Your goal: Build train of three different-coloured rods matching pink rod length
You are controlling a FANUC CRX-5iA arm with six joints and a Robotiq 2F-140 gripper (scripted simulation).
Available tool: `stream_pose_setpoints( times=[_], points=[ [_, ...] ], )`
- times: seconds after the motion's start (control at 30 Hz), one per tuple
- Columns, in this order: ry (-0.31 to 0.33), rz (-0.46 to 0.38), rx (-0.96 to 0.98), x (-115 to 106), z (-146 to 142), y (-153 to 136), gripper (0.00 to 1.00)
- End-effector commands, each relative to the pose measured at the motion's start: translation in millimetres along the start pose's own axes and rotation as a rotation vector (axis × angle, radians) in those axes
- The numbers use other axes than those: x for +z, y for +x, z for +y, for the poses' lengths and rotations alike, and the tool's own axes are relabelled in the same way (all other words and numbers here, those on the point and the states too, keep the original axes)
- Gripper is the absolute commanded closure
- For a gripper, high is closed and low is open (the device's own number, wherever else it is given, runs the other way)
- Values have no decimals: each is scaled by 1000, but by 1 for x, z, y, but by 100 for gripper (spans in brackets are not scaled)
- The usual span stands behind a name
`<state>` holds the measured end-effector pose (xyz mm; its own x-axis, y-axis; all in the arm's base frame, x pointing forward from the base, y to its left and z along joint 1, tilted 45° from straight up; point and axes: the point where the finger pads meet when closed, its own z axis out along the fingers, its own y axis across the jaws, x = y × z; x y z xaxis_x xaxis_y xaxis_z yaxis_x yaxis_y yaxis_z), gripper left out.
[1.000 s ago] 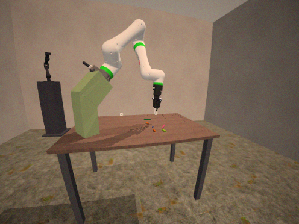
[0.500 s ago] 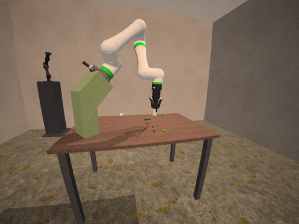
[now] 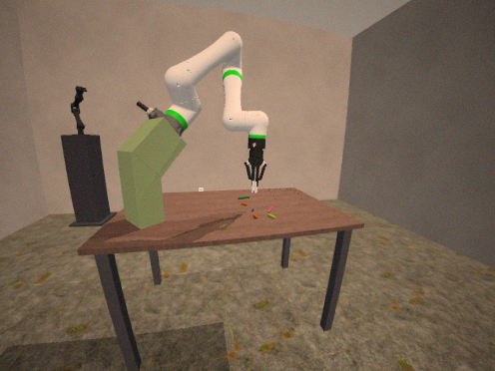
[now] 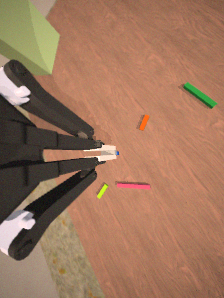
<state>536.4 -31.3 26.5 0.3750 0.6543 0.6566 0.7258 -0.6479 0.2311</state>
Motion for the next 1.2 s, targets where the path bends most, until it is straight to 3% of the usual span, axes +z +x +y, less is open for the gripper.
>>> stream_pose_setpoints(
  times=[0.0,0.57,1.17],
  points=[
    [-14,17,-13,0,0,-1,97],
    [-15,18,-14,6,0,0,97],
    [-15,18,-14,68,1,0,97]
  ],
)
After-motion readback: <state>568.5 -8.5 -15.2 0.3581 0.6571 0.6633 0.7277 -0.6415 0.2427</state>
